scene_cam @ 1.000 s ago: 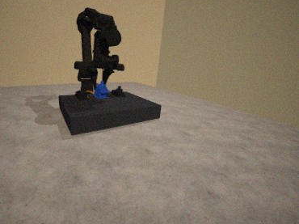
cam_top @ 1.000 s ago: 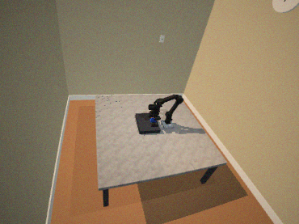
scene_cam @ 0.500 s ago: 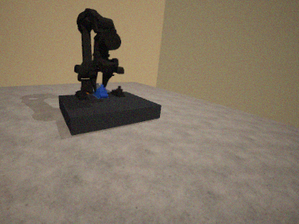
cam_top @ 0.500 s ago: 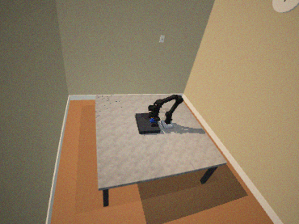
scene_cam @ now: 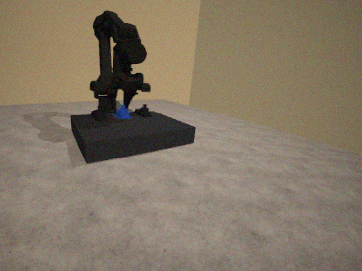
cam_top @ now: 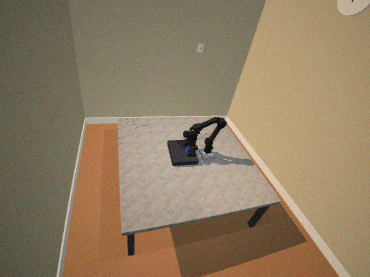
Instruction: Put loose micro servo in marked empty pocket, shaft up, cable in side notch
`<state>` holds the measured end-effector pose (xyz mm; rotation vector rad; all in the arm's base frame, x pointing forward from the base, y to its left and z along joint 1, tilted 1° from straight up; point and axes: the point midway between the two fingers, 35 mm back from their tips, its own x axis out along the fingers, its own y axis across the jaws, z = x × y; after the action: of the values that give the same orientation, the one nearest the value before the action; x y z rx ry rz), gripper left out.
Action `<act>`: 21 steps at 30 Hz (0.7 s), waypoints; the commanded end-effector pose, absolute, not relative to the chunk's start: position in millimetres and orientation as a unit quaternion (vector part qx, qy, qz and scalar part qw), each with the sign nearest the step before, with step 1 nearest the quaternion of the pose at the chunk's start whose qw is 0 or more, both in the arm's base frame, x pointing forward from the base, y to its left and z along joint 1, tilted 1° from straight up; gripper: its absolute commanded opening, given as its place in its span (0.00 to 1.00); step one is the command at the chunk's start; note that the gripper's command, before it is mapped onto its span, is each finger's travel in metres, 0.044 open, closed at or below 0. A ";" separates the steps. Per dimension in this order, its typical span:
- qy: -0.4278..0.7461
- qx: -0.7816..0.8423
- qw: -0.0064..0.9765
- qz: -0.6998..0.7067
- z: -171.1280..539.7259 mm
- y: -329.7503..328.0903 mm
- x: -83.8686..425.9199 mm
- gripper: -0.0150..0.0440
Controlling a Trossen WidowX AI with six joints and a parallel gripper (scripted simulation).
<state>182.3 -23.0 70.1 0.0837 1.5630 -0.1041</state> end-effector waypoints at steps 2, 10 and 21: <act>0.703 0.037 0.708 -0.047 70.1 -23.0 182.2 0.57; 0.704 0.037 0.708 -0.047 102.8 -21.9 179.1 0.57; 0.705 0.037 0.707 -0.045 107.6 -22.4 186.8 0.71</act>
<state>179.5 -21.6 102.9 0.0803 1.5691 -0.1001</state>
